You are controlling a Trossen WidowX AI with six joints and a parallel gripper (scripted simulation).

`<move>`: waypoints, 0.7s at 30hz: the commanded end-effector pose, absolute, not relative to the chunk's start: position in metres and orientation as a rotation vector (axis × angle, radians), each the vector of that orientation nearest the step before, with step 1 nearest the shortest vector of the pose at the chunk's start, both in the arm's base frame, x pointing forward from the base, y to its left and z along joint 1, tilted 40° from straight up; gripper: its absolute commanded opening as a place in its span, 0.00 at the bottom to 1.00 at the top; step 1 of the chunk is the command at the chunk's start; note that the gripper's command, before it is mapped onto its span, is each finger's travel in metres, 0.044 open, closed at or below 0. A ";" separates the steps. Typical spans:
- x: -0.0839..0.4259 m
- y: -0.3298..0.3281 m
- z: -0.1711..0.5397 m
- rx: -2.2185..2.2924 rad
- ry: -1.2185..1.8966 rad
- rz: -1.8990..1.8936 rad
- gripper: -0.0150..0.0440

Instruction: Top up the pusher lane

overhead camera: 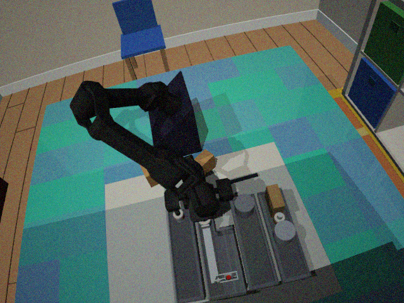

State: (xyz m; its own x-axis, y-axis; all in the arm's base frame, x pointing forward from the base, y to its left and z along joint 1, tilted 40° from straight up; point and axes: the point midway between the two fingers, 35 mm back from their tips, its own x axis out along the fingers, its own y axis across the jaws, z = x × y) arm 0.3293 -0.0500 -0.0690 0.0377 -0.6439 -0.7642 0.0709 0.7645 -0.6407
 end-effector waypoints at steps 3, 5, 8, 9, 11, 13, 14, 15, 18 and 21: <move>0.329 -0.050 -0.069 -0.499 1.442 -0.588 0.56; 0.329 -0.050 -0.069 -0.499 1.442 -0.588 0.56; 0.329 -0.050 -0.069 -0.499 1.442 -0.588 0.56; 0.329 -0.049 -0.068 -0.499 1.442 -0.588 0.56; 0.329 -0.047 -0.065 -0.499 1.442 -0.587 0.56; 0.329 -0.042 -0.060 -0.499 1.442 -0.587 0.56; 0.329 -0.039 -0.057 -0.498 1.442 -0.587 0.56; 0.329 -0.037 -0.055 -0.498 1.442 -0.587 0.56; 0.329 -0.037 -0.054 -0.498 1.442 -0.587 0.56; 0.328 -0.036 -0.054 -0.498 1.442 -0.587 0.56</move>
State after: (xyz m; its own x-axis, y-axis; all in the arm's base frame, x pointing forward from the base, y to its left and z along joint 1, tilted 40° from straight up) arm 0.3286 -0.0373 -0.0552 0.0370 -0.6467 -0.7618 0.0650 0.7623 -0.6439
